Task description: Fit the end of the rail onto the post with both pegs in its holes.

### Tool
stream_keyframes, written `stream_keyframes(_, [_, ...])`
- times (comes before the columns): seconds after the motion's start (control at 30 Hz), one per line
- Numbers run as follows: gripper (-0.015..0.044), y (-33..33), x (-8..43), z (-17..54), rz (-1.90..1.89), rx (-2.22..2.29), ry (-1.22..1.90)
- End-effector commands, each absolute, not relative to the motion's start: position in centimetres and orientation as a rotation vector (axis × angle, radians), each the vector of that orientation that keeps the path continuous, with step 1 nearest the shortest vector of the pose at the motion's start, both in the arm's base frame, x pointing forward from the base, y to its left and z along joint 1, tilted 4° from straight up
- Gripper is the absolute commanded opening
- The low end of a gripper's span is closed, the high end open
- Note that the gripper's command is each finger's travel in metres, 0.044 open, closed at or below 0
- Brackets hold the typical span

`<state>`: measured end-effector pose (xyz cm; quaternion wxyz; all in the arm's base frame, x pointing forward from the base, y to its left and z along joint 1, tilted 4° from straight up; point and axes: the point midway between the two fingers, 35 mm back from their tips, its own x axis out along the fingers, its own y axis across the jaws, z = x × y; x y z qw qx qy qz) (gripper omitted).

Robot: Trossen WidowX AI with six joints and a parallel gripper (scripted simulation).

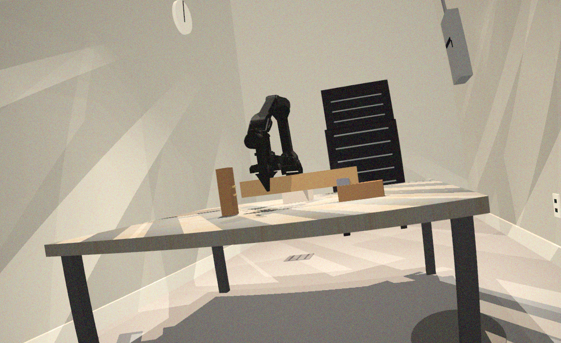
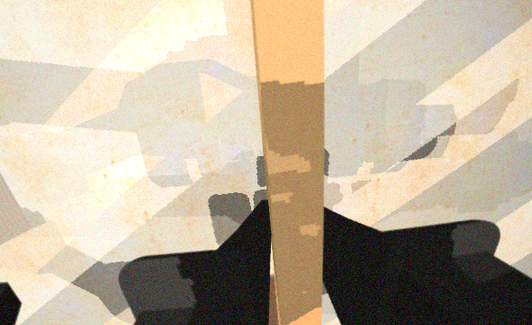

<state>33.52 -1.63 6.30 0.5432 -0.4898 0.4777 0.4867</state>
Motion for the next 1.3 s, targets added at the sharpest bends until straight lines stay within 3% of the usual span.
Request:
stream_keyframes(0.0, [0.0000, -1.63, 33.57, 6.28, 1.152, -1.164, 1.131])
stream_keyframes(1.27, [0.0000, -2.05, 33.49, 6.24, 1.152, -1.164, 1.132])
